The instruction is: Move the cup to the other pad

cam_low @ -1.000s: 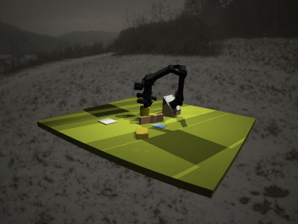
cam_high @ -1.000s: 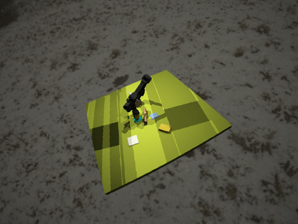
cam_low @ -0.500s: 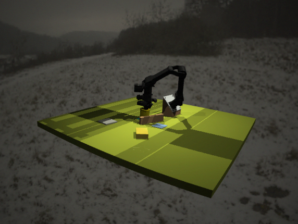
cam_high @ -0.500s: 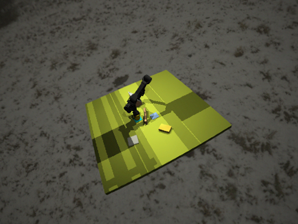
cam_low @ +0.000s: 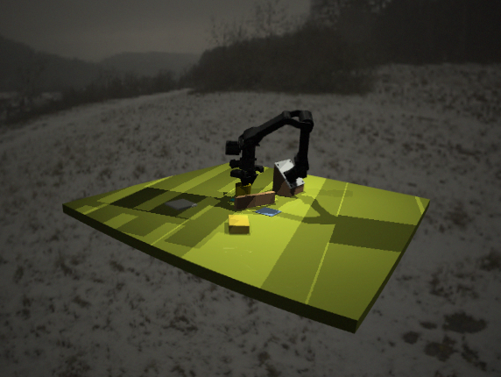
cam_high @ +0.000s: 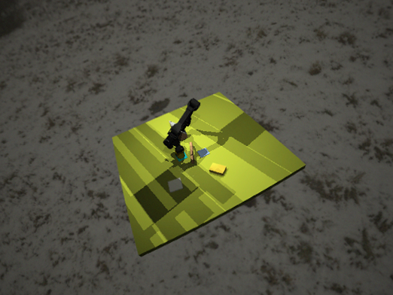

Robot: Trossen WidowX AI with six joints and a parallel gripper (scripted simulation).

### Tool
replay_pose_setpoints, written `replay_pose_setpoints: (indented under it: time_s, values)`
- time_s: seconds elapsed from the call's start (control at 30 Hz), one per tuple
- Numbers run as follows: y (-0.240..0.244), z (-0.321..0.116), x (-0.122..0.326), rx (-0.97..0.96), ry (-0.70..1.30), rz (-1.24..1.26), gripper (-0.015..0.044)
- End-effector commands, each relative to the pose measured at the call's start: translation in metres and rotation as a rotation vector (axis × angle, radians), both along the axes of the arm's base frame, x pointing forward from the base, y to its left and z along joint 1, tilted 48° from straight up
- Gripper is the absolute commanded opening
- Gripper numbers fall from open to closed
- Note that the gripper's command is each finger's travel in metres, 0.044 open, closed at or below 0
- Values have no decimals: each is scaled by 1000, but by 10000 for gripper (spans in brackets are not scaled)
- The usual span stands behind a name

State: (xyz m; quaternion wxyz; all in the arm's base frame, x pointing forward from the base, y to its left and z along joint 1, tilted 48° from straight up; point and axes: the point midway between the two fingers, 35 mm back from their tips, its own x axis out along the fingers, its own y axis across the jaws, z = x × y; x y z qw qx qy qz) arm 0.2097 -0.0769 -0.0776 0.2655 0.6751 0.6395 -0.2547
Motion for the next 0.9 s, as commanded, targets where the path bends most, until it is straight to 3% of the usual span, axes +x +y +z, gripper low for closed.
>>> replay_pose_setpoints:
  time_s: [0.0, 0.87]
  values:
    - [0, 0, 0, 0, 0, 1, 147]
    - [-25, 22, 0, 0, 2, -2, 147]
